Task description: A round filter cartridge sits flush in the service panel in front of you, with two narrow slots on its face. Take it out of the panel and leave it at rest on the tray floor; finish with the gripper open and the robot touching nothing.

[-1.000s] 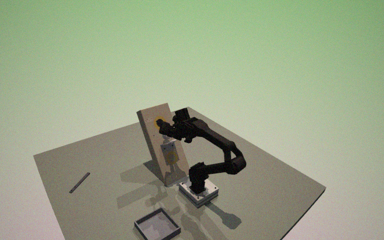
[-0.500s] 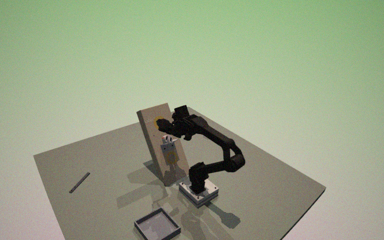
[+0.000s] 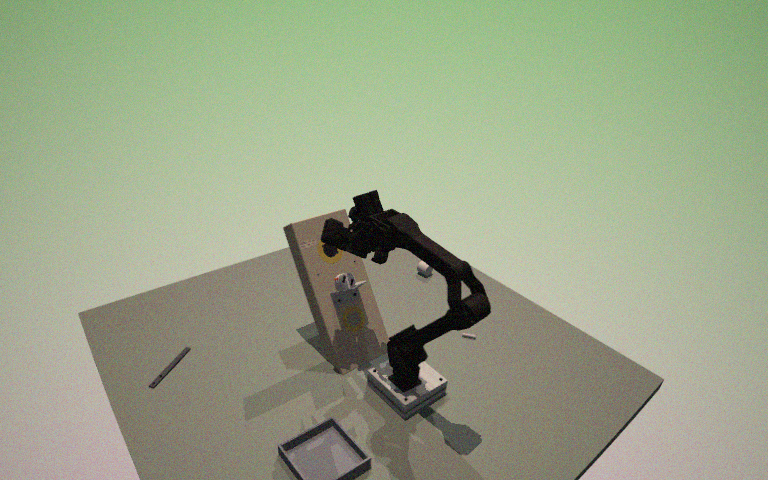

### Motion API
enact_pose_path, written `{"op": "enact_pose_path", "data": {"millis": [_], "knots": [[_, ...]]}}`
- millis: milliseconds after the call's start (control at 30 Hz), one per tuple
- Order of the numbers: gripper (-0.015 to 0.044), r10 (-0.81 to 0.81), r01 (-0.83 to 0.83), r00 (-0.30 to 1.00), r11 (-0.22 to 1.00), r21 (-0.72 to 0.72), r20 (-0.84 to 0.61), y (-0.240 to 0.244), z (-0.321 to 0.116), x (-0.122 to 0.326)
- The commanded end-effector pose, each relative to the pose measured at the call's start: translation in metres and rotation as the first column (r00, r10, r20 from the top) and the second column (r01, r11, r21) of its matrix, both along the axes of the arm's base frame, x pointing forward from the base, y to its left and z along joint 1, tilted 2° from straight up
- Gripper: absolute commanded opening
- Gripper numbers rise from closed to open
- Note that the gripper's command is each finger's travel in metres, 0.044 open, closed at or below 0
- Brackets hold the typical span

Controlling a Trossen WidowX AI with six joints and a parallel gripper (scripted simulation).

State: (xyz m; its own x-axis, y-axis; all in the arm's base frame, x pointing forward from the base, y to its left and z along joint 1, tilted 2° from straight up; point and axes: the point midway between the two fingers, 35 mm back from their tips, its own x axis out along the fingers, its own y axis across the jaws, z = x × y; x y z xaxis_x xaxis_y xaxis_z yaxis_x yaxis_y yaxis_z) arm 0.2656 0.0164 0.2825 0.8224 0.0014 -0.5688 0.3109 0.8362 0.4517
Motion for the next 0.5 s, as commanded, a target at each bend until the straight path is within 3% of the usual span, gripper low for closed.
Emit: {"op": "enact_pose_path", "data": {"millis": [0, 233, 333, 467], "knots": [[0.0147, 0.002, -0.002, 1.000, 1.000, 0.000, 0.001, 0.000, 0.009, 0.001], [0.0331, 0.000, 0.000, 1.000, 1.000, 0.000, 0.000, 0.002, 0.073, 0.000], [0.0410, 0.000, 0.000, 1.000, 1.000, 0.000, 0.000, 0.002, 0.079, -0.001], [0.0305, 0.106, -0.126, 0.984, 0.981, -0.146, -0.141, 0.001, 0.038, -0.008]]}}
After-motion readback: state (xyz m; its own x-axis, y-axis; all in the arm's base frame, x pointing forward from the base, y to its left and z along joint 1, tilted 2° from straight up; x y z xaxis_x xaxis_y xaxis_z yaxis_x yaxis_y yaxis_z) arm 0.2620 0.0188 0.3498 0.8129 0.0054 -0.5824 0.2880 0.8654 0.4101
